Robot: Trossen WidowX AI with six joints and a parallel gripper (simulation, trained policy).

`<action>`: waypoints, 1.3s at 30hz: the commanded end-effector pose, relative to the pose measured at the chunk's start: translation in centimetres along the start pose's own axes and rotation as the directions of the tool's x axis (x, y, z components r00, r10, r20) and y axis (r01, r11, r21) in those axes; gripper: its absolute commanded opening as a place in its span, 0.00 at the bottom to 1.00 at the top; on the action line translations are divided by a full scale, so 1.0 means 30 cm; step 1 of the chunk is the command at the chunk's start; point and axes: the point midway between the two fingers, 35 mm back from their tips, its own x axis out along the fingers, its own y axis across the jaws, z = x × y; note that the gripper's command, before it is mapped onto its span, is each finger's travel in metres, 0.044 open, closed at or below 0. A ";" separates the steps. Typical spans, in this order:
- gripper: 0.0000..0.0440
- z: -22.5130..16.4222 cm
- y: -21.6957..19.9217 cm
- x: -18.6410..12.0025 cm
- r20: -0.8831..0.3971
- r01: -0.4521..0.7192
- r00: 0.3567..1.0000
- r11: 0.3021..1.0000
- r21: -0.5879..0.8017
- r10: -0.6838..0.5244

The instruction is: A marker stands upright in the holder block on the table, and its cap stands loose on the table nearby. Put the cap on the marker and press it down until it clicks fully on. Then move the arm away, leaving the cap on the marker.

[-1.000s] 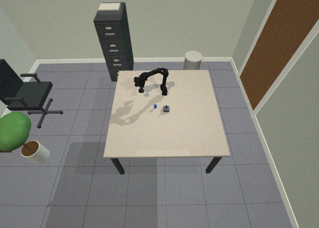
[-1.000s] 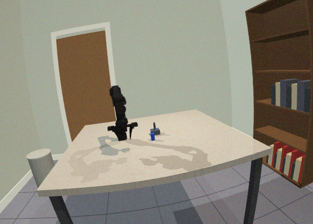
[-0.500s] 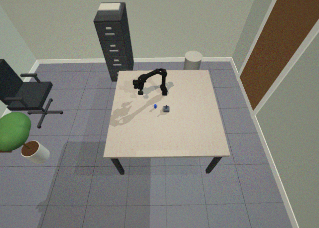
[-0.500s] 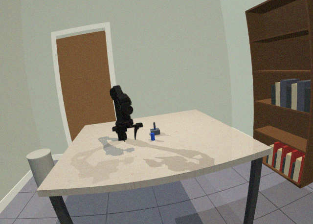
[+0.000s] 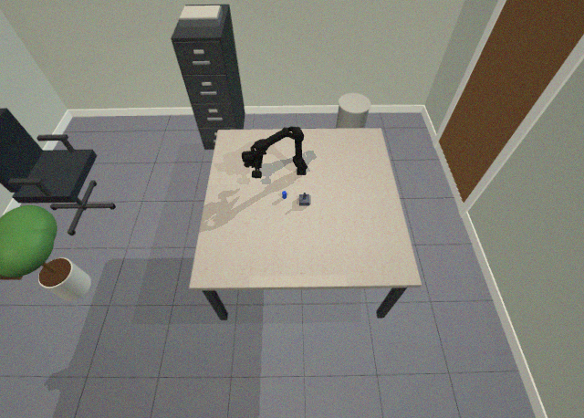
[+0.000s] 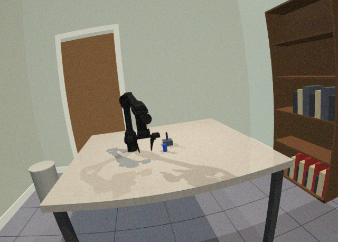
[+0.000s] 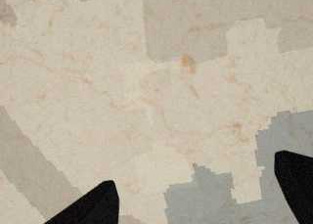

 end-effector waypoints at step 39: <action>0.73 -0.061 0.299 -0.009 -0.055 -0.010 0.998 1.000 0.004 0.010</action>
